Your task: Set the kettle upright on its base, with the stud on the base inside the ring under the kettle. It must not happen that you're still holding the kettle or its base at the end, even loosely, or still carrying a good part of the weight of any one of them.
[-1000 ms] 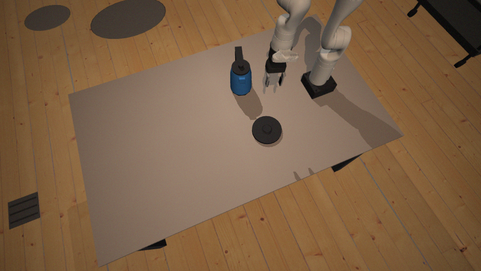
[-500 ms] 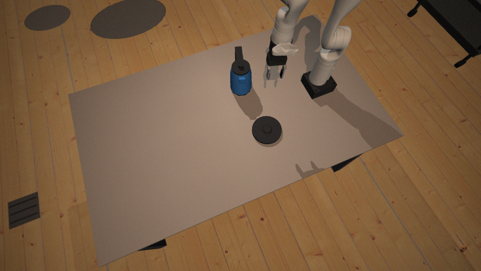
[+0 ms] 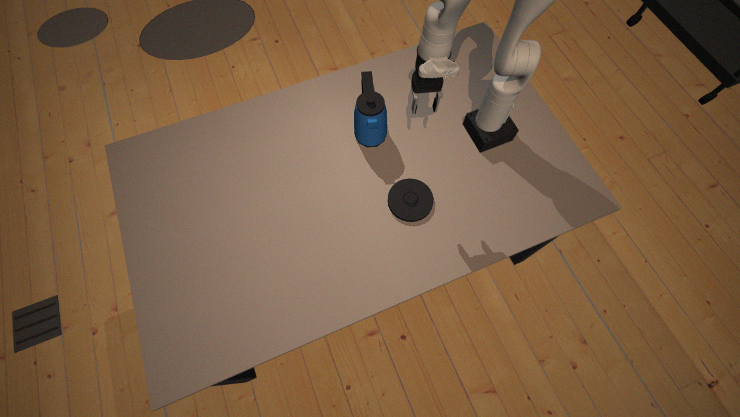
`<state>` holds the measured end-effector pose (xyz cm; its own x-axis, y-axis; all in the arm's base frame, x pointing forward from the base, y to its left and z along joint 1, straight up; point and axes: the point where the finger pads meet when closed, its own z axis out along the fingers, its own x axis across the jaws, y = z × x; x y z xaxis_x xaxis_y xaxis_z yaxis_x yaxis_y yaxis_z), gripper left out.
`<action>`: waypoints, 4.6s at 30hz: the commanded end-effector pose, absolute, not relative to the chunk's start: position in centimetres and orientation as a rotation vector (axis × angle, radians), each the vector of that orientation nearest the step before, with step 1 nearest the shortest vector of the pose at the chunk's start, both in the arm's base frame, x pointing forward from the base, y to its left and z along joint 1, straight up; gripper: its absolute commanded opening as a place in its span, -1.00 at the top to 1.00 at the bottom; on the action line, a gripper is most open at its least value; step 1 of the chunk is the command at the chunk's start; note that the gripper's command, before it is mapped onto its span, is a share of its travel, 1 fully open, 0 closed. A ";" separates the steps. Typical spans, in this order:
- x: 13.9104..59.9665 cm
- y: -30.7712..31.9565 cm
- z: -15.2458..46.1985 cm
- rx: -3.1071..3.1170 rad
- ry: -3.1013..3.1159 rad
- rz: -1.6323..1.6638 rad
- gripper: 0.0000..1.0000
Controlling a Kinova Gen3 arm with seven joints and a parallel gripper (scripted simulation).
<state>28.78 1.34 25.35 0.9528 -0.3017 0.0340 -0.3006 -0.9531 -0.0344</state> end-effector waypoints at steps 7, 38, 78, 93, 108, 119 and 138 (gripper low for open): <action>28.1 0.5 25.6 -3.079 0.489 -0.043 -1.00; 27.0 -0.8 26.0 -3.093 0.509 -0.007 -1.00; 27.3 -1.9 26.0 -3.094 0.511 -0.005 -1.00; 28.3 -4.4 26.0 -3.094 0.511 -0.005 -1.00; 29.3 -6.9 25.9 -3.094 0.511 -0.003 -1.00; 29.6 -7.7 26.0 -3.094 0.511 -0.004 -1.00; 30.6 -10.0 26.0 -3.094 0.511 -0.005 -1.00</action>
